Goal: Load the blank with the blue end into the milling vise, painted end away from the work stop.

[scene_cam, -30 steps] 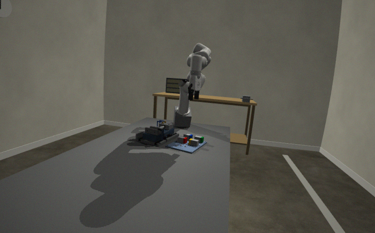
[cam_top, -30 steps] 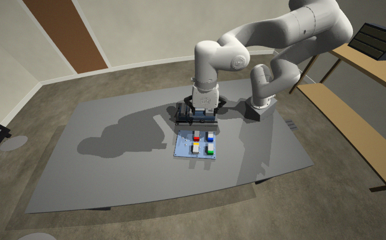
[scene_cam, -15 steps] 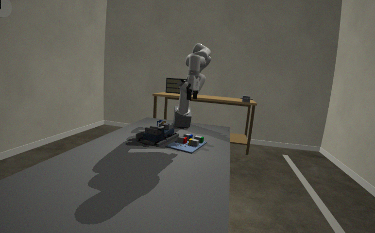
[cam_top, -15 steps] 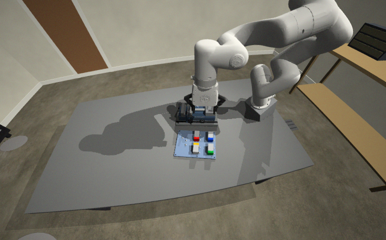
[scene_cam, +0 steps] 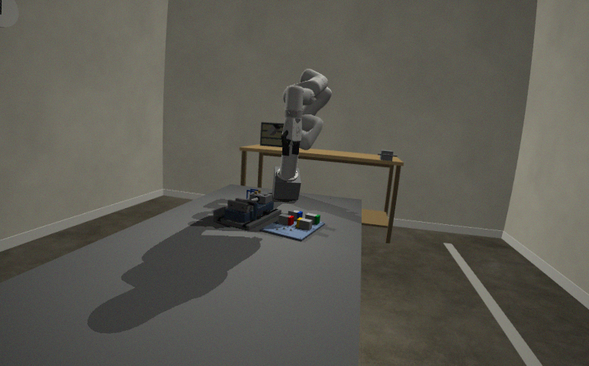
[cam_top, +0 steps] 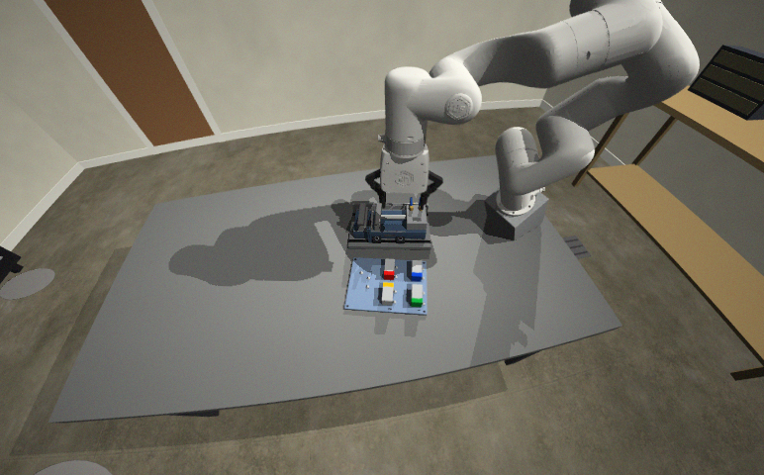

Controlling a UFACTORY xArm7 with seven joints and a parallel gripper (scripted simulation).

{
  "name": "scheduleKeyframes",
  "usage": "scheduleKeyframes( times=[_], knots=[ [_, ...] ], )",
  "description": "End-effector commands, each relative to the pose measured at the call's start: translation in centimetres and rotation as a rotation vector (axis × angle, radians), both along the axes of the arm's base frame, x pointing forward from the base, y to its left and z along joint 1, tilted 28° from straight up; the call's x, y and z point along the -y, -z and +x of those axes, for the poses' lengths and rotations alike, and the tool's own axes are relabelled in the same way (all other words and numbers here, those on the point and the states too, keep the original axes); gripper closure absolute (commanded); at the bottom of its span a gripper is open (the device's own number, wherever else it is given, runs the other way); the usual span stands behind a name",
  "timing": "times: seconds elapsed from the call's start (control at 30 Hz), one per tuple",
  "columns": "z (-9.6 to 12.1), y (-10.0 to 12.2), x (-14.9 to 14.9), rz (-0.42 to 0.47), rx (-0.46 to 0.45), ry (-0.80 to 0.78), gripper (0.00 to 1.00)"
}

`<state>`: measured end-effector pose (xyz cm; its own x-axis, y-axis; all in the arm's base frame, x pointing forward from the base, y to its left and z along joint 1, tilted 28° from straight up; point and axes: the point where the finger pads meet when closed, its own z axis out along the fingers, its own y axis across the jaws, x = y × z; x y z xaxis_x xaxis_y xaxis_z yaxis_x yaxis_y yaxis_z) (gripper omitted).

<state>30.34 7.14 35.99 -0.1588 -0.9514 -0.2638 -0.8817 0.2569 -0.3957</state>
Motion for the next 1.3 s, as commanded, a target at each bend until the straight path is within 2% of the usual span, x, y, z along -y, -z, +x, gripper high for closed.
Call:
scheduleKeyframes(
  times=[0.0,0.2,1.27],
  knots=[
    [-0.2,0.3,2.0,0.002,0.003,0.002,0.0],
    [-0.5,1.2,5.5,0.001,0.003,0.002,0.0],
    [-0.4,0.8,4.2,0.001,0.003,0.002,0.0]
  ],
)
